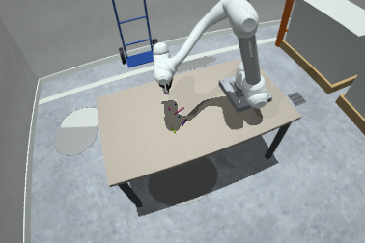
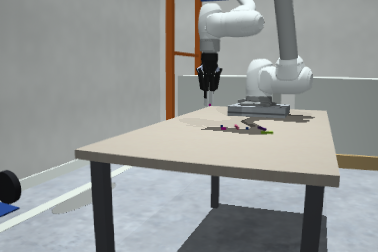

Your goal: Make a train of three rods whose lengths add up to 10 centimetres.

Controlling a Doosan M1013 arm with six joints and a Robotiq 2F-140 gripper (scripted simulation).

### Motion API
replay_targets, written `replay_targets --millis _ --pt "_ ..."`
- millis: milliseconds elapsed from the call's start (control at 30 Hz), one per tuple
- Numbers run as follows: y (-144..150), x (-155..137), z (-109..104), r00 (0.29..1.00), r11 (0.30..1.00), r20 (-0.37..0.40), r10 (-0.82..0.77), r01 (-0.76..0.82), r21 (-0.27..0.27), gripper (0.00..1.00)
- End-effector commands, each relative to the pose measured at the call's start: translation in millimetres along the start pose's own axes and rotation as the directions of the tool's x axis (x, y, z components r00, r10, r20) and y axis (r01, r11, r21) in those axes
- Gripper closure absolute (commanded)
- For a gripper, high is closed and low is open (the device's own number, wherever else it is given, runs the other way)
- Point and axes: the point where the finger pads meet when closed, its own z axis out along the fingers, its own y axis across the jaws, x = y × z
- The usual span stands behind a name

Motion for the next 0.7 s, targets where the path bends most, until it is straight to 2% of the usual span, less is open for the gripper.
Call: replay_targets --millis 0,100,167,433,600,667 --pt "2 15 0 0.986 0.986 0.015 -0.166 0.166 -0.004 0.91" --pt "3 19 0 0.979 0.979 0.015 -0.202 0.202 -0.003 0.91" --pt "5 31 0 0.945 0.945 0.015 -0.327 0.327 -0.001 0.91" --pt "11 57 1 0.818 0.818 0.015 -0.576 0.576 0.003 0.91" --pt "16 73 1 0.704 0.705 0.014 -0.710 0.710 0.005 0.91" --pt "16 73 1 0.704 0.705 0.014 -0.710 0.710 0.005 0.91"
